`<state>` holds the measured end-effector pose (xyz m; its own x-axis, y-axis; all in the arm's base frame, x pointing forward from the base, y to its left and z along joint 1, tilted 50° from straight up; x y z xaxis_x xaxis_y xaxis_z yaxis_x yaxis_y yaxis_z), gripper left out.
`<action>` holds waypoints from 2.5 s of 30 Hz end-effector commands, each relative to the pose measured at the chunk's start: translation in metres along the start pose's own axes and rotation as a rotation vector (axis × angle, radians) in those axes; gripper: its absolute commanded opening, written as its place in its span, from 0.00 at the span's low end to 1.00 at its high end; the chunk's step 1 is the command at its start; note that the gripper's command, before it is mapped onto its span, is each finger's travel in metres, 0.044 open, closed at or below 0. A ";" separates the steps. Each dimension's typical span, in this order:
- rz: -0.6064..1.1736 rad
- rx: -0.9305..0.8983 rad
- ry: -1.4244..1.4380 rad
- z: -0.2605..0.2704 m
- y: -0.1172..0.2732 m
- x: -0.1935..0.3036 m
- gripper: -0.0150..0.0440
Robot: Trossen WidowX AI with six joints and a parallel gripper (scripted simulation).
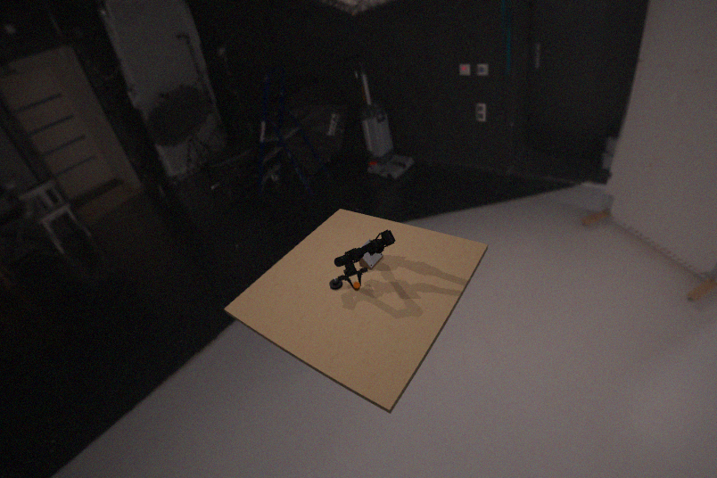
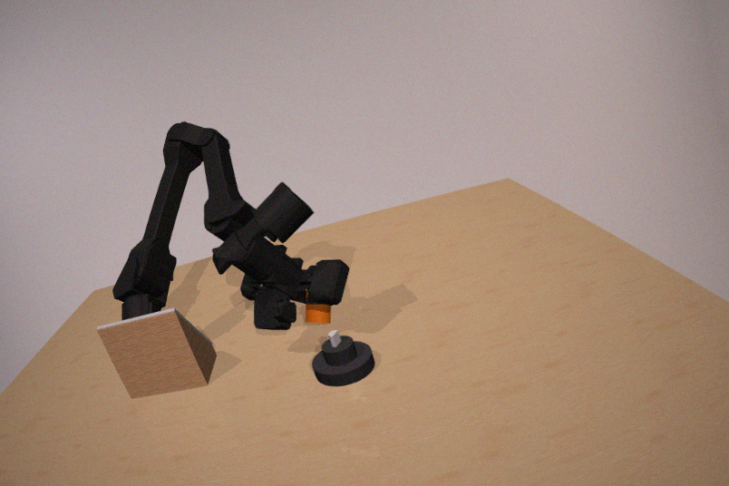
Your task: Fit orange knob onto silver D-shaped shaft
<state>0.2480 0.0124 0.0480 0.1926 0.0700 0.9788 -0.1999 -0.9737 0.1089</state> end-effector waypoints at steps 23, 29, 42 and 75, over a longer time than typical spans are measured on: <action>0.067 -0.010 -0.154 -0.007 0.011 -0.022 0.69; 0.067 -0.010 -0.154 -0.007 0.011 -0.022 0.69; 0.067 -0.010 -0.154 -0.007 0.011 -0.022 0.69; 0.012 -0.054 -0.144 0.003 0.059 0.004 1.00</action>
<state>0.2316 -0.0224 0.0296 0.3630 0.0002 0.9318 -0.2686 -0.9575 0.1048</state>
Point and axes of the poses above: the point midway between the two fingers, 35 mm back from their tips, its own y axis back along the fingers, its own z axis across the jaws, x = y × z, the point moved 10 cm from there along y, back along the fingers, and after that the axes turned 15 degrees about y, right-handed, at the moved point
